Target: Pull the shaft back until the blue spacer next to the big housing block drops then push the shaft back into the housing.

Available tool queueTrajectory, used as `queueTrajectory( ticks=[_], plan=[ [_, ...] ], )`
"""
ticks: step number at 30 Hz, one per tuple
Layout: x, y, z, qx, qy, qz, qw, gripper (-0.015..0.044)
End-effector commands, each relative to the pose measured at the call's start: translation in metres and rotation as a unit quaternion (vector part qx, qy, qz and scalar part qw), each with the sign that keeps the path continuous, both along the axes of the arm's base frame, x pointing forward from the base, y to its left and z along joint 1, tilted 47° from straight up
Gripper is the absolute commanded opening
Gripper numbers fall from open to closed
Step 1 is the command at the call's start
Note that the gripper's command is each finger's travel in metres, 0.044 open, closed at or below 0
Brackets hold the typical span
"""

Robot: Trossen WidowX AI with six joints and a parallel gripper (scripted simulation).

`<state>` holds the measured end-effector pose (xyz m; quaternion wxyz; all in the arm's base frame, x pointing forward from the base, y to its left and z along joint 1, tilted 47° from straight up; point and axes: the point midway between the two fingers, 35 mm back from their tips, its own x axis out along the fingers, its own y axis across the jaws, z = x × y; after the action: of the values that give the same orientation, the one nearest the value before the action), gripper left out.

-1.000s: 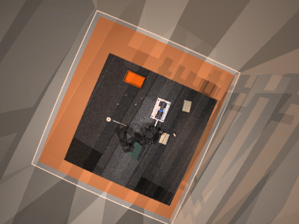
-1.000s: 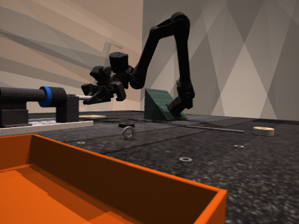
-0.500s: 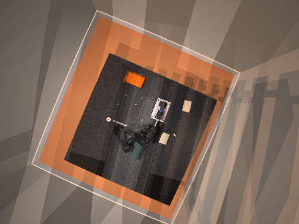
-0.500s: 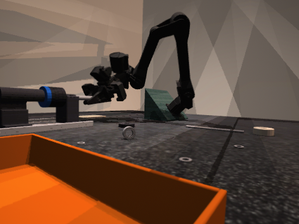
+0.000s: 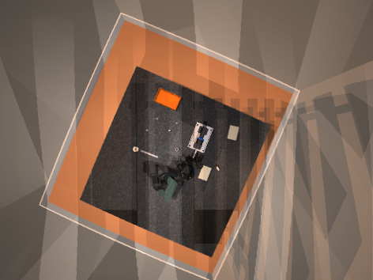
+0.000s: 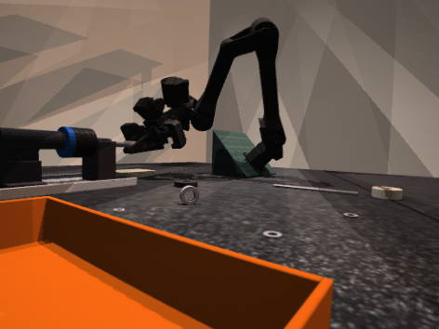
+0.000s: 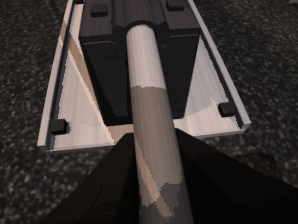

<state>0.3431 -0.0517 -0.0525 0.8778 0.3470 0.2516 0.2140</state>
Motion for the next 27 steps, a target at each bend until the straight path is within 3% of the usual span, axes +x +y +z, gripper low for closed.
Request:
queueTrajectory(
  ticks=[1,27],
  plan=[
    [-0.0016,-0.0005,0.0002,-0.001,-0.001,0.001,1.000,0.0000],
    [-0.0049,-0.0013,-0.0001,-0.001,-0.001,0.001,1.000,0.0000]
  ],
)
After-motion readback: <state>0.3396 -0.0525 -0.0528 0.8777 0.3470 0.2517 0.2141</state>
